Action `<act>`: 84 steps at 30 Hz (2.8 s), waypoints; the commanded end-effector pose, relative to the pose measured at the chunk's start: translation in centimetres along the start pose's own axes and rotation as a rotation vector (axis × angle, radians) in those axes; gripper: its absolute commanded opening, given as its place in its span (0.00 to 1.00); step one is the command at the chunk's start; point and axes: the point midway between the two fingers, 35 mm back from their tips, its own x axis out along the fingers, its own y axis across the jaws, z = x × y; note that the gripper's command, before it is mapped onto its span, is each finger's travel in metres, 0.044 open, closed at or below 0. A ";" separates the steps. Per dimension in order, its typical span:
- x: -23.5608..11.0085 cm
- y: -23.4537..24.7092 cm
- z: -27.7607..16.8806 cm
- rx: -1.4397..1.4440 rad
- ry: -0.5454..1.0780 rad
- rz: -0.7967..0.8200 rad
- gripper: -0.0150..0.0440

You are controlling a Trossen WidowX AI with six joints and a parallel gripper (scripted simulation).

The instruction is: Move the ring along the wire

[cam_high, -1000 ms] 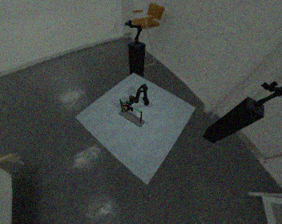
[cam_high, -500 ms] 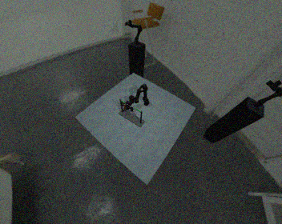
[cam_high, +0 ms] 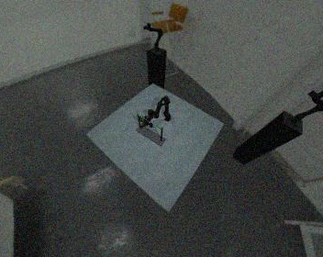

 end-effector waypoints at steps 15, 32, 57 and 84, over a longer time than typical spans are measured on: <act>0.1 0.0 1.1 -0.001 -0.008 -0.007 0.00; 0.1 0.4 1.1 -0.001 -0.008 -0.007 0.00; 0.1 2.8 1.1 -0.006 -0.007 0.002 0.00; 0.1 4.6 1.1 -0.093 -0.007 0.111 0.00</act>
